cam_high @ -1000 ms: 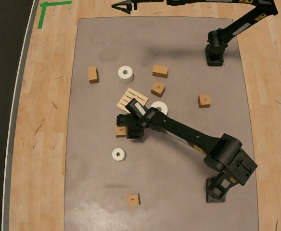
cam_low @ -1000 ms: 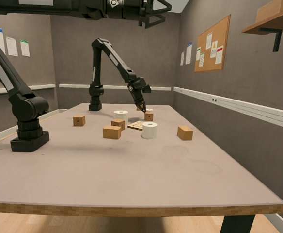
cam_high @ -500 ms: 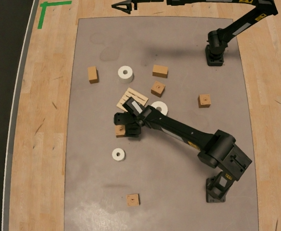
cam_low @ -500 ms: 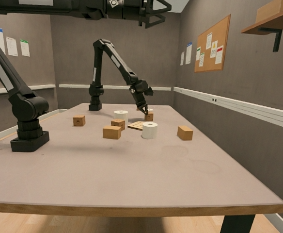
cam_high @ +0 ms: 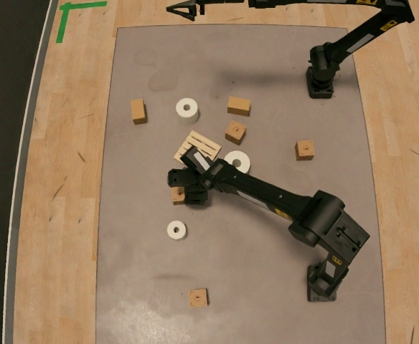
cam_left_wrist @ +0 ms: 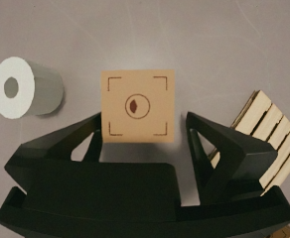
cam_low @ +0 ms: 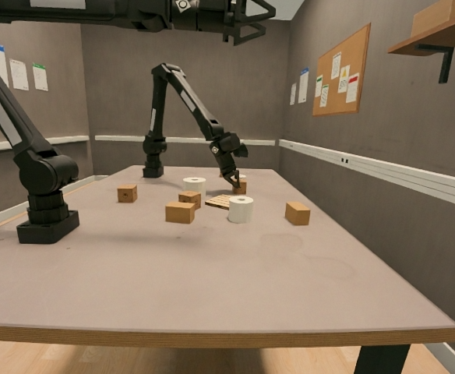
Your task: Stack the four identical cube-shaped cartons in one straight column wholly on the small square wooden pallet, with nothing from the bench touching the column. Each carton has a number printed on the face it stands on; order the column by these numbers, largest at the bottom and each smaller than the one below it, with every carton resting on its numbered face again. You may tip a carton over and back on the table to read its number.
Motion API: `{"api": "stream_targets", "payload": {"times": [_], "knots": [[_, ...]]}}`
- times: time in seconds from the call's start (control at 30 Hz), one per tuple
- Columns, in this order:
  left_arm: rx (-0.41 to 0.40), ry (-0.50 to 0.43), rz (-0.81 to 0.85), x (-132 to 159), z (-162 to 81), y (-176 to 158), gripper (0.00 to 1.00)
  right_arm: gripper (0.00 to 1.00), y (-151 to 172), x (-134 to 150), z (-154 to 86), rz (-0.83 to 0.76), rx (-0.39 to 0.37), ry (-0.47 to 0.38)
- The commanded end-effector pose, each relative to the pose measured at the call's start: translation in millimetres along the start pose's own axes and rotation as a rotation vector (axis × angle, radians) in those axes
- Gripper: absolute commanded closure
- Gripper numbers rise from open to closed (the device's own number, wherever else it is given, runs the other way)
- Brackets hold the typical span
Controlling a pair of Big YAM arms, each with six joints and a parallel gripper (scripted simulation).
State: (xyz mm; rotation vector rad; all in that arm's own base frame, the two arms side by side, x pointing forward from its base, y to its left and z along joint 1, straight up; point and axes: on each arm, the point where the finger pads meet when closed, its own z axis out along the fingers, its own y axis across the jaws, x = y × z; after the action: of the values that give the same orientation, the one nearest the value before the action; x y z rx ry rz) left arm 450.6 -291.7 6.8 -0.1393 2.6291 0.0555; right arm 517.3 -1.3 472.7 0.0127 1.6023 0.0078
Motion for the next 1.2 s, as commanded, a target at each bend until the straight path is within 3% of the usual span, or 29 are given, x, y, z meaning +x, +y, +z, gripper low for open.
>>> {"api": "stream_targets", "payload": {"times": [0.0,0.5,0.87,0.9,1.17], "knots": [[0.024,-0.032,-0.016,-25,6,-12,0.21,0.0,1,-26,0,-0.013,-0.003,-0.042],[0.024,-0.032,-0.016,-25,26,-12,0.21,0.0,1,-26,0,-0.013,-0.003,-0.042],[0.03,-0.039,-0.018,-27,22,-14,0.21,0.0,1,-26,0,-0.013,-0.003,-0.042],[0.03,-0.039,-0.018,-27,22,-14,0.29,0.0,1,-26,0,-0.013,-0.003,-0.042],[0.036,-0.045,-0.021,-24,11,-8,0.37,0.0,1,-26,0,-0.013,-0.003,-0.042]]}}
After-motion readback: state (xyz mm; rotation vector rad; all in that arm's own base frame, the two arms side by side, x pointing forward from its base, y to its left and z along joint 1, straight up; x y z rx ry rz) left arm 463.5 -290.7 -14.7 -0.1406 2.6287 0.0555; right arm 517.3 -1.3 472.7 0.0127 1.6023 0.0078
